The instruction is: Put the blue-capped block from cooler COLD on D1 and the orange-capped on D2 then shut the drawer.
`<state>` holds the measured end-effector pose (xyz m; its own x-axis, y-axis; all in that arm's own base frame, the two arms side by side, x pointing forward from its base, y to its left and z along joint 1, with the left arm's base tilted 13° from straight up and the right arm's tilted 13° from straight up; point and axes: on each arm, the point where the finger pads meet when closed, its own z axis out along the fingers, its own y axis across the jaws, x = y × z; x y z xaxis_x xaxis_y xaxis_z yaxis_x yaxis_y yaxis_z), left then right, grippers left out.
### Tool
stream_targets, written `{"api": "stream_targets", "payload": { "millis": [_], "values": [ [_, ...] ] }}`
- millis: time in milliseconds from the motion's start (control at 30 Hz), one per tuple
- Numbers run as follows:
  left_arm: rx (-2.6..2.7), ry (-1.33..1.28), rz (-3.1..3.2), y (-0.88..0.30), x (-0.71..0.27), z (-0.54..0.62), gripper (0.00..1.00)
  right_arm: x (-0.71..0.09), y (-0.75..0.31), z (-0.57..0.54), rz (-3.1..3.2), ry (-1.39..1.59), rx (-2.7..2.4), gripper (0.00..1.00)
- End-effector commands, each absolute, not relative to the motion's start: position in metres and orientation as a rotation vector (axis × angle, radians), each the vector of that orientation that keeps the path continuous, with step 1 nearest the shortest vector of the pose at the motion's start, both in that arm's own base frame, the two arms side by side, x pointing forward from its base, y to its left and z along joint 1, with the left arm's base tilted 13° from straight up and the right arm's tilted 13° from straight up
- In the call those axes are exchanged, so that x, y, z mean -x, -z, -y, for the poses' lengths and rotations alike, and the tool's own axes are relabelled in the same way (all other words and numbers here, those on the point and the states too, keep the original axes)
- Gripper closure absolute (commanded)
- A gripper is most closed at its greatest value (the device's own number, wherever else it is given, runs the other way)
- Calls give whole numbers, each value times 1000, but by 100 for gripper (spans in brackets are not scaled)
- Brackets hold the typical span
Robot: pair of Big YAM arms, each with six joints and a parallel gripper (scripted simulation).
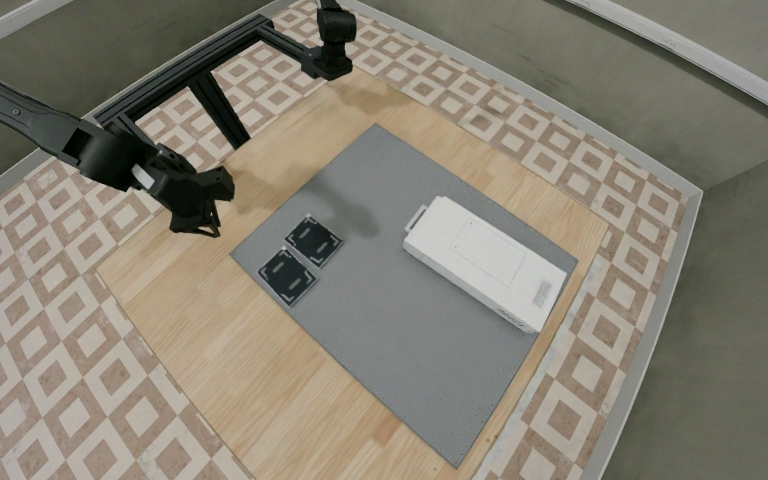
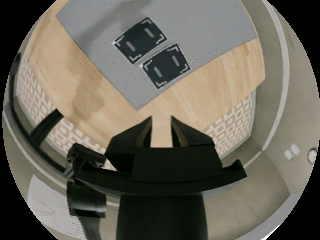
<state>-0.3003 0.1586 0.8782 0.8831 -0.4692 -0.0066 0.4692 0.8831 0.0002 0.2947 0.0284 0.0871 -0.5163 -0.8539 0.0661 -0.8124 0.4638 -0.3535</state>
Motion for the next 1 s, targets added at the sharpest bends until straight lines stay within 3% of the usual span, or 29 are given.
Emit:
{"api": "stream_targets", "payload": {
  "millis": [0, 567, 967],
  "values": [
    [-12, 490, -41, -886, 279, -148, 100, -298, -91, -28, -2368, 549, 1752, 72],
    [-12, 490, -41, -886, 279, -148, 100, -298, -92, -28, -1963, 596, 2193, 72],
    [-12, 490, -41, -886, 279, -148, 100, -296, -91, -28, -1939, 593, 2223, 72]
  ]
}}
